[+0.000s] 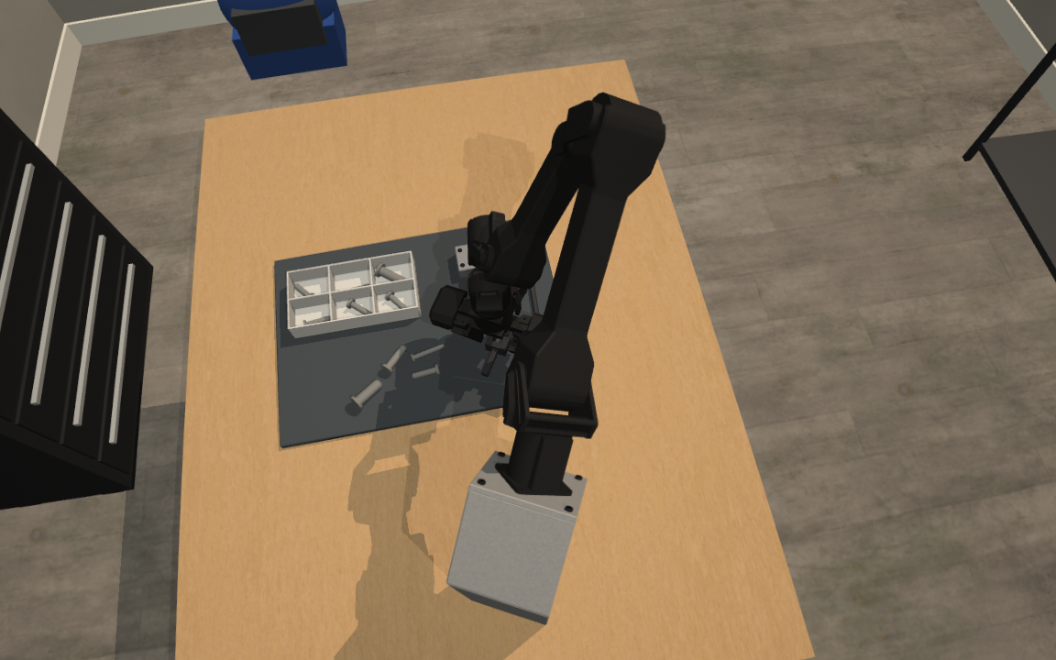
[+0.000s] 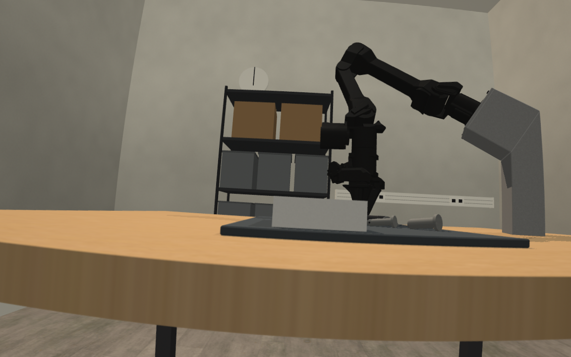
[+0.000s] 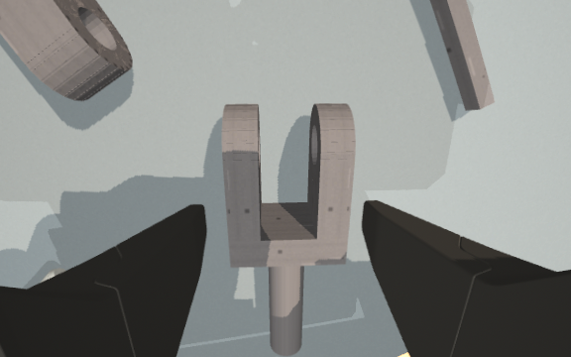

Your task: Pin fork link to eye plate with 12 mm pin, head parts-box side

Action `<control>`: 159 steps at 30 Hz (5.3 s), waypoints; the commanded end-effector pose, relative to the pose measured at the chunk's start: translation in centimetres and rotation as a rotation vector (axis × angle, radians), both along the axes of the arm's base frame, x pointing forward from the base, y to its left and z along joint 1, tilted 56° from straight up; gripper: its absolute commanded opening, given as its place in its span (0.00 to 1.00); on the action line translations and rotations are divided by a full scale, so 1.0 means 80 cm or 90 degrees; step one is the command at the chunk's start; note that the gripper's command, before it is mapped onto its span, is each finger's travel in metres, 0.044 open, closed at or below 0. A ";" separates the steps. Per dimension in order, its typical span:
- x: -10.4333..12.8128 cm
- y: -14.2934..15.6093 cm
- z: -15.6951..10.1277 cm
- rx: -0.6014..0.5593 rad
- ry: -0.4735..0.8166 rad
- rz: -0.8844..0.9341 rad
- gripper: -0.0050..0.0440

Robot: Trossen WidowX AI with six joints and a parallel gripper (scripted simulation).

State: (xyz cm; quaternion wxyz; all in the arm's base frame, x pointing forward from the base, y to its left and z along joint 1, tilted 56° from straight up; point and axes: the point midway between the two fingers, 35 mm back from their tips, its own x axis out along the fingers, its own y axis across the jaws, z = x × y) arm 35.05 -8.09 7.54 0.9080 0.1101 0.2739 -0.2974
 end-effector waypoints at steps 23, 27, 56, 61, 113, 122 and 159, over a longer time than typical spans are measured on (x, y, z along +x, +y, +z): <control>0.008 -0.006 -0.003 0.000 -0.004 -0.002 0.61; 0.008 -0.006 -0.003 0.000 -0.004 -0.002 0.61; 0.008 -0.006 -0.003 0.000 -0.004 -0.002 0.00; 0.008 -0.006 -0.003 0.000 -0.004 -0.001 0.00; -0.002 0.002 0.008 0.000 -0.012 -0.003 0.00; -0.009 0.006 0.014 0.000 -0.012 -0.003 0.00; -0.022 0.016 0.025 0.000 -0.011 -0.001 0.00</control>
